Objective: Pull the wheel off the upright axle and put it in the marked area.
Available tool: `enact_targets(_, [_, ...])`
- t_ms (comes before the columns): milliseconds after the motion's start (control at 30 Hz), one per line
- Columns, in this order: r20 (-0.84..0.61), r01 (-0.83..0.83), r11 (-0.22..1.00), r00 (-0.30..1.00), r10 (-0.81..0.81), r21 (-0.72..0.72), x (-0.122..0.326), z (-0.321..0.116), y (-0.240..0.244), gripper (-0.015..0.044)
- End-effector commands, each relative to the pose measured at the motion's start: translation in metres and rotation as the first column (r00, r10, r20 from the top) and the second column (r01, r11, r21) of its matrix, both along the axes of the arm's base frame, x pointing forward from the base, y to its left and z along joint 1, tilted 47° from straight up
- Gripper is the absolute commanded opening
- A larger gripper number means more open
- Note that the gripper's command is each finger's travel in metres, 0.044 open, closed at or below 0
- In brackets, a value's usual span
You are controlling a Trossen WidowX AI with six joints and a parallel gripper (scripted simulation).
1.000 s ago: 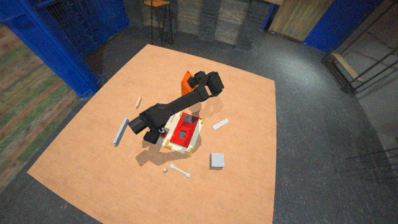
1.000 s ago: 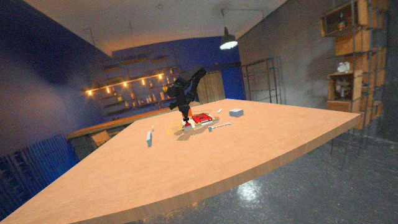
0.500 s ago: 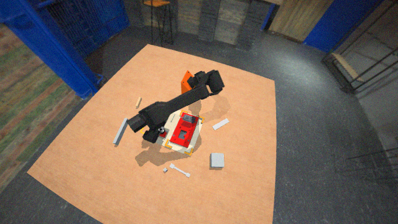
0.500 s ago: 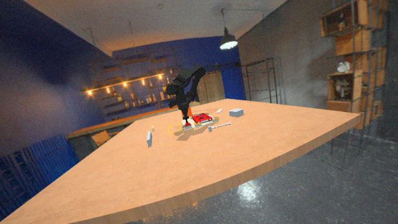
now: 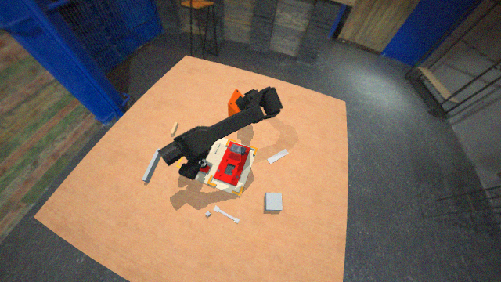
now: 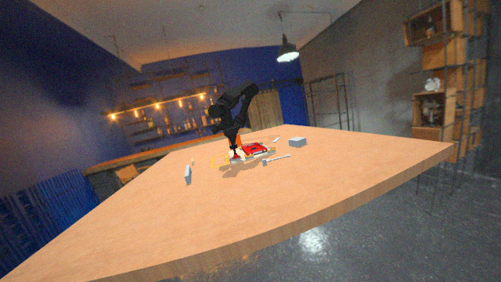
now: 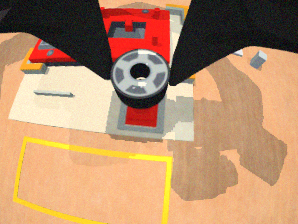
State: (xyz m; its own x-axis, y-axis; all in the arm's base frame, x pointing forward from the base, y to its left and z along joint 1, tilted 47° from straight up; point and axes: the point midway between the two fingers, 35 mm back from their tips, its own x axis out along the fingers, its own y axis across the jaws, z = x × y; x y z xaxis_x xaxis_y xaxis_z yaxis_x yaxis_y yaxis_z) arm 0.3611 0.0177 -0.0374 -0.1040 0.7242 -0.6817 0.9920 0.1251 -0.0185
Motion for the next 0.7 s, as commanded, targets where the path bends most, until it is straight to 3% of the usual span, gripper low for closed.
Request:
enact_targets(0, [0.005,-0.005,1.0,1.0,0.005,-0.006,0.001,0.002,-0.002,0.0])
enact_targets(367, [0.005,-0.005,1.0,1.0,0.005,-0.007,0.001,0.026,-0.027,0.0])
enact_targets(667, [-0.001,0.001,1.0,1.0,-0.001,-0.01,-0.014,-0.004,-0.052,0.0])
